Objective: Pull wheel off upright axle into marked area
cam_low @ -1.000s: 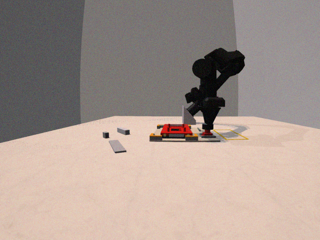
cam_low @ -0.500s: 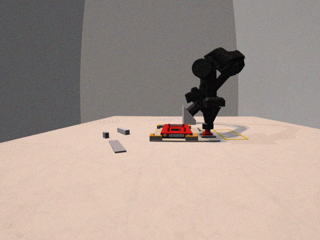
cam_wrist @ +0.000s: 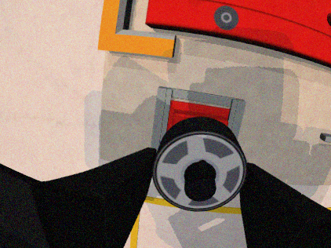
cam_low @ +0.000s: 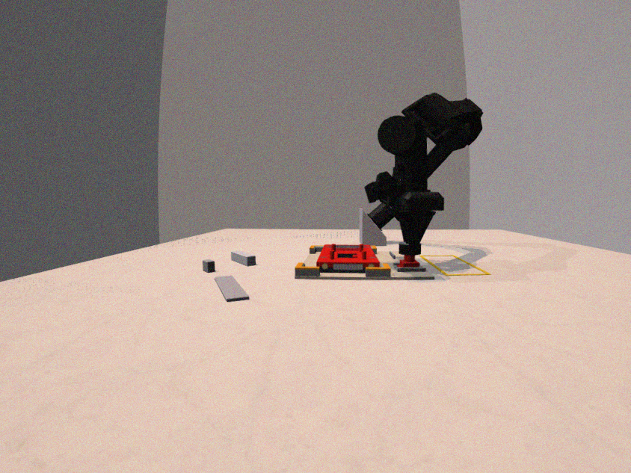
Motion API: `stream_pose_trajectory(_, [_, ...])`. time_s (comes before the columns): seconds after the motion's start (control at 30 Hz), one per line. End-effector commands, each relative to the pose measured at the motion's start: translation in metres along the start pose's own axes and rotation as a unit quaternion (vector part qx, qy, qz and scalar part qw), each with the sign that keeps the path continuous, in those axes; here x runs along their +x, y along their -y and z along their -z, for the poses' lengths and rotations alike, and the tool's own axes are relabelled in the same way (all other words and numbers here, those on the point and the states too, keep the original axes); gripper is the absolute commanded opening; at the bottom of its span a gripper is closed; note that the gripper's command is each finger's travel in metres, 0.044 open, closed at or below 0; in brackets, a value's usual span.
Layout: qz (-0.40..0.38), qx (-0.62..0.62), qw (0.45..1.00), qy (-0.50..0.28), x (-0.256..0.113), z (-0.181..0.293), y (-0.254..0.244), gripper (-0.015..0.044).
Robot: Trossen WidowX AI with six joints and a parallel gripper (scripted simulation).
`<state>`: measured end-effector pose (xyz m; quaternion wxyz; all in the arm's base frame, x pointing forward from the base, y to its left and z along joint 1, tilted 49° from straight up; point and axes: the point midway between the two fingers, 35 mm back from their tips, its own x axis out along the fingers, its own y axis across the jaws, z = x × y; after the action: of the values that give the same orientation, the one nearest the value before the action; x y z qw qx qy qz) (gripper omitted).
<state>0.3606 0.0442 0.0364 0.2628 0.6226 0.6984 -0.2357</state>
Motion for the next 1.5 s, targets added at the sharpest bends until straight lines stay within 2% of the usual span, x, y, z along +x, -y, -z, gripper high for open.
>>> stream_pose_trajectory(0.0, [-0.008, 0.003, 1.000, 0.003, -0.010, -0.003, 0.000, 0.0000])
stream_pose_trajectory(1.47, [-0.009, 0.004, 1.000, 0.002, -0.024, -0.003, 0.000, 0.0000])
